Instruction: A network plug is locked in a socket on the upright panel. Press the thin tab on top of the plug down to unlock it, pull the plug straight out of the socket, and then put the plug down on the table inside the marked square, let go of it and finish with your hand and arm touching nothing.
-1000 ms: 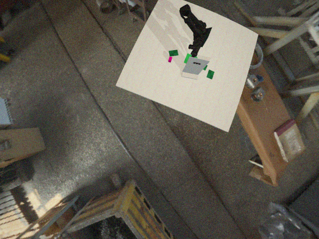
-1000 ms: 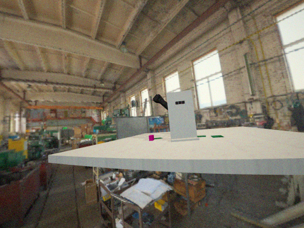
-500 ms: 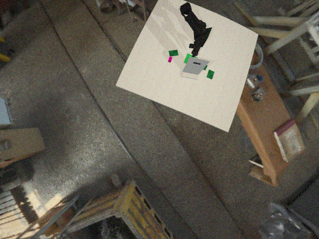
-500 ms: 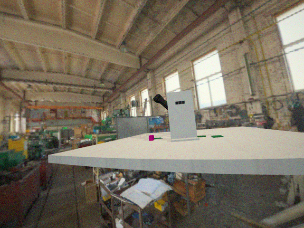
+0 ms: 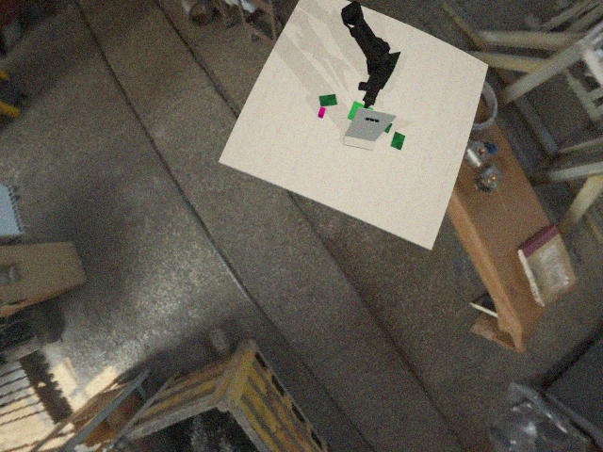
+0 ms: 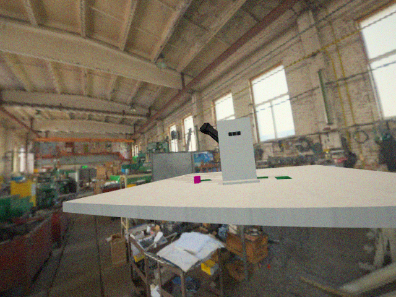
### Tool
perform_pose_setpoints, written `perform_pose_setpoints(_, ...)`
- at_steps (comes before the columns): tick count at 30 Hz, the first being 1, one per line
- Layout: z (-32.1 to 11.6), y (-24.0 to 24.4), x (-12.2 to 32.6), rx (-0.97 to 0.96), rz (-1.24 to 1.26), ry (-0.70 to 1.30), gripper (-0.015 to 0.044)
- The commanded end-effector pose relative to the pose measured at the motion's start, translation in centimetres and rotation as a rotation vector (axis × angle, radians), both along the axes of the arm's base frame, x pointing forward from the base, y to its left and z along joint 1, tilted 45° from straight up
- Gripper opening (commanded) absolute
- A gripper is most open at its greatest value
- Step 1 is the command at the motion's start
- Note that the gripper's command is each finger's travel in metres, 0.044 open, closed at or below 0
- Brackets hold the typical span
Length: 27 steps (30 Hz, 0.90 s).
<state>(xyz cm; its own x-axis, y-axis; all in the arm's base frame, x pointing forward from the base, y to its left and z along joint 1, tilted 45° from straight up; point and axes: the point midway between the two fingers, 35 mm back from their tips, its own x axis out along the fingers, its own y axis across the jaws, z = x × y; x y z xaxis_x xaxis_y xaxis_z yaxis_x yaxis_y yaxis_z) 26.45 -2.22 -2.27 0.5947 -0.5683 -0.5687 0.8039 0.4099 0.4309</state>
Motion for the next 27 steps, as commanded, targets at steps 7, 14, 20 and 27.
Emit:
perform_pose_setpoints(7, 0.8, 0.8, 0.2, 0.006, -0.005, -0.011, 0.0156)
perform_pose_setpoints(14, 1.2, 1.3, 0.2, 0.007, -0.005, -0.01, 0.0156)
perform_pose_setpoints(20, 1.6, 1.7, 0.2, 0.007, -0.006, -0.009, 0.0156)
perform_pose_setpoints(27, 2.1, 2.2, 0.1, 0.007, -0.006, -0.009, 0.0156)
